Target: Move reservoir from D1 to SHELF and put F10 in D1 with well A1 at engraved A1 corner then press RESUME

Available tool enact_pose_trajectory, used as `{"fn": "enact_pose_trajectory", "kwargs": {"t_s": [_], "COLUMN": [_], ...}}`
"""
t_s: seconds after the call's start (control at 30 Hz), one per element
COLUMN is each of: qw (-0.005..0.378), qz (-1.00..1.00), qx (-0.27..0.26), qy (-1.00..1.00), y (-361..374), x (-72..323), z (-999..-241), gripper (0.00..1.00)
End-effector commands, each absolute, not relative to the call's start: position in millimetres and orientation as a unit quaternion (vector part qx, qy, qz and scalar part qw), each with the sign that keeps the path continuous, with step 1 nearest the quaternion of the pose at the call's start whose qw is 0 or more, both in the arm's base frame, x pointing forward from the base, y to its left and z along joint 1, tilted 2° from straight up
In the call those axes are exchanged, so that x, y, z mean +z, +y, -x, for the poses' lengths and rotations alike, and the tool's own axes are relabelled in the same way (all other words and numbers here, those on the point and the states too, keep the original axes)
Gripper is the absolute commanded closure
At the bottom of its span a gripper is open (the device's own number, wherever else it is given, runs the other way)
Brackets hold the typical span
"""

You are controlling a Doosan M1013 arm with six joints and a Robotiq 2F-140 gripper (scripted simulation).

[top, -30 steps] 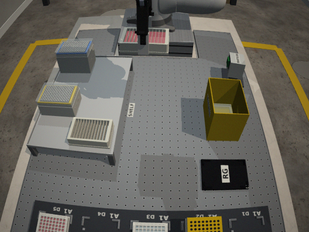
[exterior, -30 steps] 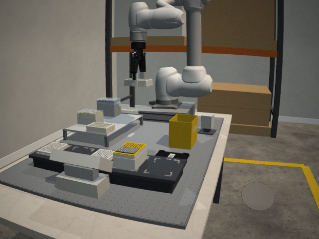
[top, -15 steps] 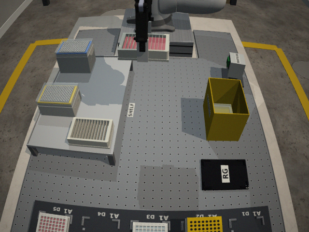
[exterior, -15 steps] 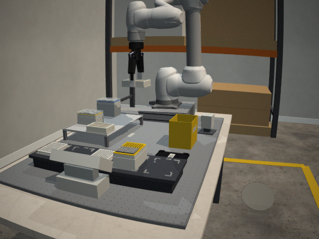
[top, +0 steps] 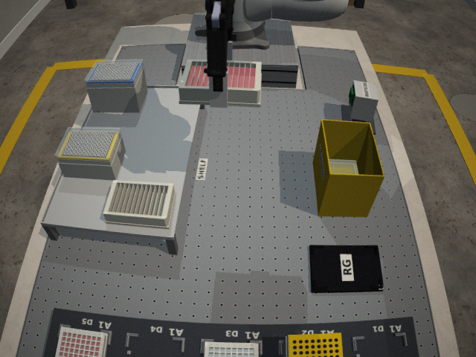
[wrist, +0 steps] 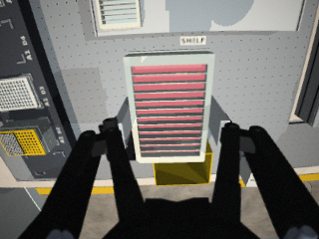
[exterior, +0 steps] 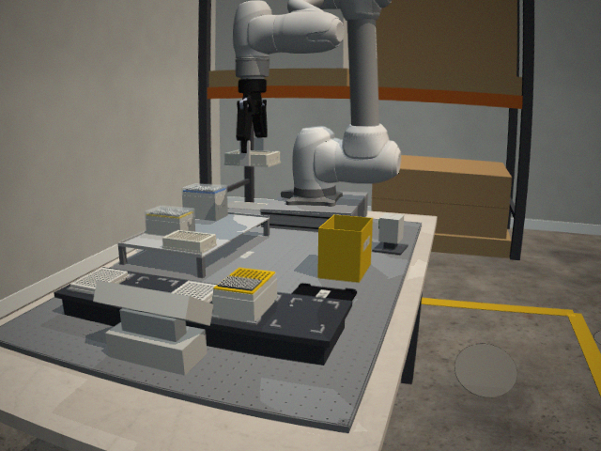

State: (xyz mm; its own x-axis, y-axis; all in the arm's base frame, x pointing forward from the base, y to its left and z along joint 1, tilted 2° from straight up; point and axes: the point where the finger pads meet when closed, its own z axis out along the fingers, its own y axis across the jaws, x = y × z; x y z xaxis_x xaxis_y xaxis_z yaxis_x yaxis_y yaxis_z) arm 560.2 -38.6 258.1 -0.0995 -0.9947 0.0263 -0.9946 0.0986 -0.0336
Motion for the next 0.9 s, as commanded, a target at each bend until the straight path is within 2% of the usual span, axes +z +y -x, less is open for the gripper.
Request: {"fn": "enact_pose_trajectory", "kwargs": {"t_s": [0.0,0.87], "qw": [0.002,0.002], "qz": [0.671,0.671], "qx": [-0.021,-0.021], "qy": [0.741,0.741], "y": [-39,-42], "x": [258,260], "z": [-568,-624], "gripper": [1.0,1.0]}}
